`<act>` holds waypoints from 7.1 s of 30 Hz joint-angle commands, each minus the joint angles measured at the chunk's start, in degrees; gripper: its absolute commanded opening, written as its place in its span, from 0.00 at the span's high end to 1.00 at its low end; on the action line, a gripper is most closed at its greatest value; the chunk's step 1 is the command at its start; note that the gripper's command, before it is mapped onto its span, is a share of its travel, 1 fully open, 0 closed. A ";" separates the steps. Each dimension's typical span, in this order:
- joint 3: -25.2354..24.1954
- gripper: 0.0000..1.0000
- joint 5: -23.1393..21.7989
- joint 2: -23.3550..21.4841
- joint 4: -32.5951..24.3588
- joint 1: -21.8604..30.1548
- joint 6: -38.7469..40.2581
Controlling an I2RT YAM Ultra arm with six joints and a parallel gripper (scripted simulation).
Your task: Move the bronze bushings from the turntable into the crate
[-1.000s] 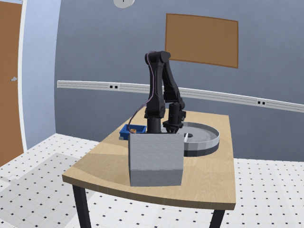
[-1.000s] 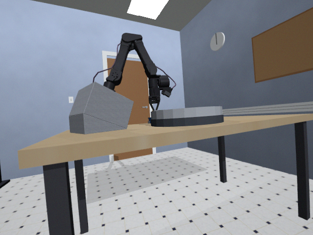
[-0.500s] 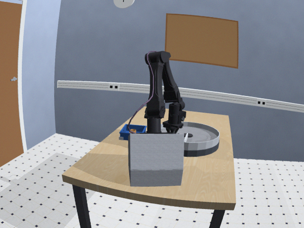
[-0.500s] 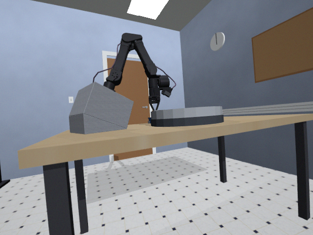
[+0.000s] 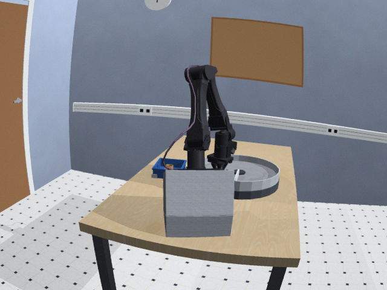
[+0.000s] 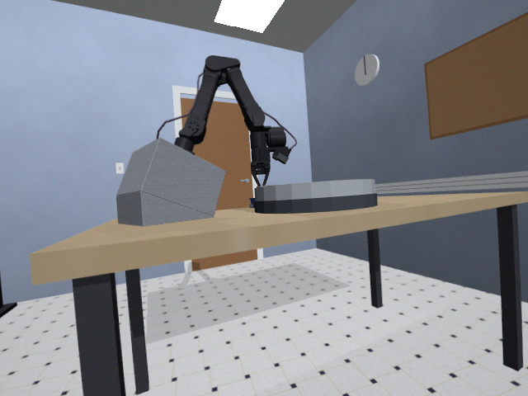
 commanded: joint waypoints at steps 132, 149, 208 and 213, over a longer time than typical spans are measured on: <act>56.31 1.00 6.74 15.70 -39.34 17.24 -14.47; 80.34 1.00 10.36 29.29 -48.64 27.35 -19.63; 118.30 1.00 16.06 50.93 -63.98 43.38 -27.56; 118.61 1.00 15.99 51.09 -64.17 43.38 -27.56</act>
